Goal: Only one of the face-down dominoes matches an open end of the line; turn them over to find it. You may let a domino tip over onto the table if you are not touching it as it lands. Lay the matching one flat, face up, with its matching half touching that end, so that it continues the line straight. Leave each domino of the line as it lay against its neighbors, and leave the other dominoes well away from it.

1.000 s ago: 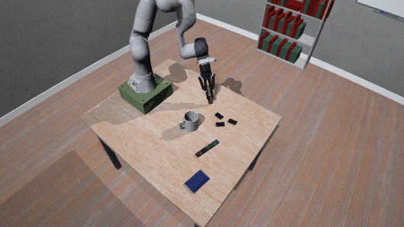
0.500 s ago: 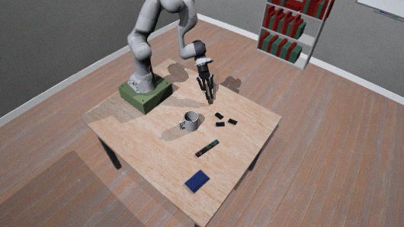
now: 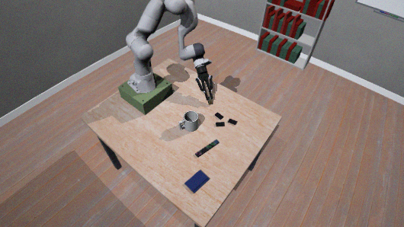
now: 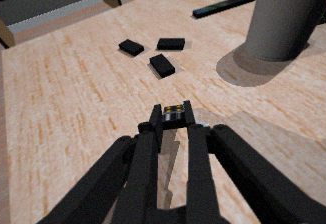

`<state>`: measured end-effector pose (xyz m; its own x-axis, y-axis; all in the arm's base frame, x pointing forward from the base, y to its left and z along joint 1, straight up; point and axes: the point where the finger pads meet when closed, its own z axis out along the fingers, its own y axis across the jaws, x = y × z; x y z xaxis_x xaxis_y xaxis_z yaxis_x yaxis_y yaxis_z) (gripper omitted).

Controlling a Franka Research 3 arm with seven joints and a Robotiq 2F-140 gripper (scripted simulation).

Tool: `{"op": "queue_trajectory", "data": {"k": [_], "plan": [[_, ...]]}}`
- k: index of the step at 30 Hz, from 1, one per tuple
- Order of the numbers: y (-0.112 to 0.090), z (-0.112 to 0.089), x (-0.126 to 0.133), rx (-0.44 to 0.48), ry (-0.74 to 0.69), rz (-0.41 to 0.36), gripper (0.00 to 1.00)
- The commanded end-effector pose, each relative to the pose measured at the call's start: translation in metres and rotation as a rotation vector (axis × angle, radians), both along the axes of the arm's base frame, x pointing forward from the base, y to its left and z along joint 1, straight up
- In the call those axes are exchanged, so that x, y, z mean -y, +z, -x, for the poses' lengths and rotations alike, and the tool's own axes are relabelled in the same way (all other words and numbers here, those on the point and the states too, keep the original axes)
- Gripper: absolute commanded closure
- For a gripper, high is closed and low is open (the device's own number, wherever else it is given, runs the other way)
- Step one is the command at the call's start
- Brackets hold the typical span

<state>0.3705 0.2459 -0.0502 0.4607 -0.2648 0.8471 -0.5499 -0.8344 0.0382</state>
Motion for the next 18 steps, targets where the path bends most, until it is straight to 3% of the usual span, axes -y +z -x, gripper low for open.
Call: {"op": "queue_trajectory", "data": {"k": [1, 18], "plan": [[0.0041, -0.0035, 0.0049, 0.072, -0.038, 0.000, 0.77], [-0.0019, 0.0001, 0.0022, 0.161, -0.036, 0.061, 0.77]]}}
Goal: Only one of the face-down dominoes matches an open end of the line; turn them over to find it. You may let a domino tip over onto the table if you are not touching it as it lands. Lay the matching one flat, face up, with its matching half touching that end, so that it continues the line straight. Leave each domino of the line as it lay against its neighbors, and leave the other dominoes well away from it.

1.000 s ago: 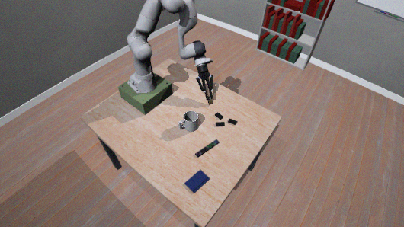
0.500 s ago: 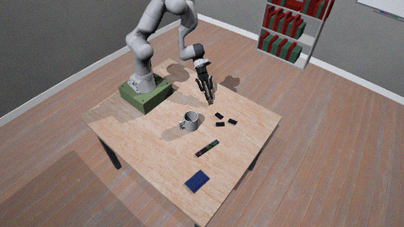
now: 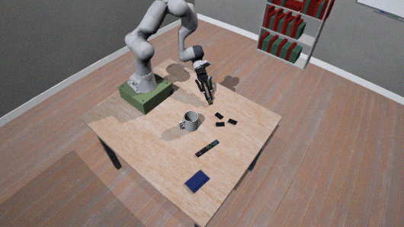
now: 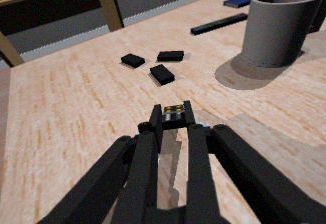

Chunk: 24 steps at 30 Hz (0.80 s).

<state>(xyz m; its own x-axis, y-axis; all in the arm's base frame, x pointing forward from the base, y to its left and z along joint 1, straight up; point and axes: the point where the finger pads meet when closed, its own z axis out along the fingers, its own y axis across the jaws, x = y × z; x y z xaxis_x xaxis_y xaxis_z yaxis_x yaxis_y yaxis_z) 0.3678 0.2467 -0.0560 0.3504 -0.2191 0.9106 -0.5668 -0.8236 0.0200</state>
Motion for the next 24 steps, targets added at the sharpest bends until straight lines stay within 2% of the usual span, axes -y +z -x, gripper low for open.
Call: {"op": "queue_trajectory", "data": {"k": [1, 24], "plan": [[0.0036, -0.0024, 0.0029, 0.046, -0.019, 0.004, 0.77], [-0.0010, -0.0001, 0.0013, 0.110, -0.018, 0.049, 0.77]]}}
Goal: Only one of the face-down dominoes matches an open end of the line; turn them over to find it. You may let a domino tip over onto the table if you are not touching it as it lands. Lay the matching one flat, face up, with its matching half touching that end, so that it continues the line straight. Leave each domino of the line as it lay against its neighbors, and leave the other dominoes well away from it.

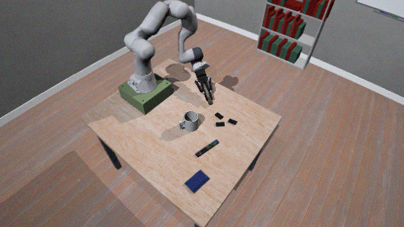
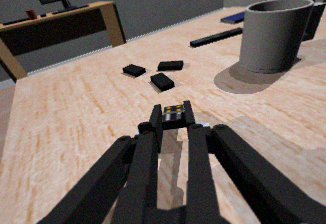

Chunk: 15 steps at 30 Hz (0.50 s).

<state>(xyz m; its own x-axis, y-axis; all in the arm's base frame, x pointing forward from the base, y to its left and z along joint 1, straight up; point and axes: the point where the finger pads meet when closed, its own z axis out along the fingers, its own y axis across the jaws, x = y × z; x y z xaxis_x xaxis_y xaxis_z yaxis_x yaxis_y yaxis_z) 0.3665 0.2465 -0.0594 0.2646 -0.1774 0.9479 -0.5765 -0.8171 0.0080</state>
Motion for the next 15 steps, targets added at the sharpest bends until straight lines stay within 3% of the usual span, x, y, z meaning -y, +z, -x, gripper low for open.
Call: {"op": "queue_trajectory", "data": {"k": [1, 15], "plan": [[0.0022, -0.0014, 0.0010, 0.022, -0.007, 0.002, 0.77], [0.0010, -0.0008, 0.0006, 0.038, -0.007, 0.014, 0.77]]}}
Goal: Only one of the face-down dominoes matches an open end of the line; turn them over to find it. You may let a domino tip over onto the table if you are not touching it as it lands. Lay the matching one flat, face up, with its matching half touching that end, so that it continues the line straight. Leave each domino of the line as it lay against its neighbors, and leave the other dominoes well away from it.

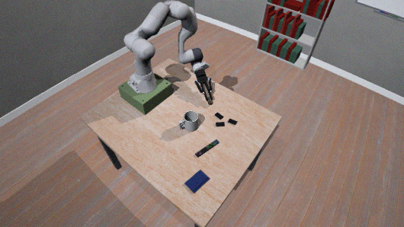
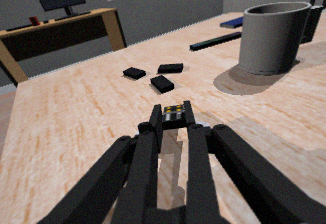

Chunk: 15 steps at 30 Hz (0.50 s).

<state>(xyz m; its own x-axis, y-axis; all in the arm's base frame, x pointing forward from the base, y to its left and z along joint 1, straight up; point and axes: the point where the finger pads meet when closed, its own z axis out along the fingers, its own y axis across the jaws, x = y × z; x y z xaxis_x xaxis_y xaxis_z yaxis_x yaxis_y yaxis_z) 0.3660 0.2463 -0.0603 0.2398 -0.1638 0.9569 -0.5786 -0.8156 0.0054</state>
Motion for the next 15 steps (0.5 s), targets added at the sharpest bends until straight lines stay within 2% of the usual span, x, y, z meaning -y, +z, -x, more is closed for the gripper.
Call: {"op": "queue_trajectory", "data": {"k": [1, 15], "plan": [[0.0018, -0.0013, 0.0004, 0.013, -0.005, 0.000, 0.77], [0.0016, -0.0011, 0.0003, 0.017, -0.005, 0.002, 0.77]]}}
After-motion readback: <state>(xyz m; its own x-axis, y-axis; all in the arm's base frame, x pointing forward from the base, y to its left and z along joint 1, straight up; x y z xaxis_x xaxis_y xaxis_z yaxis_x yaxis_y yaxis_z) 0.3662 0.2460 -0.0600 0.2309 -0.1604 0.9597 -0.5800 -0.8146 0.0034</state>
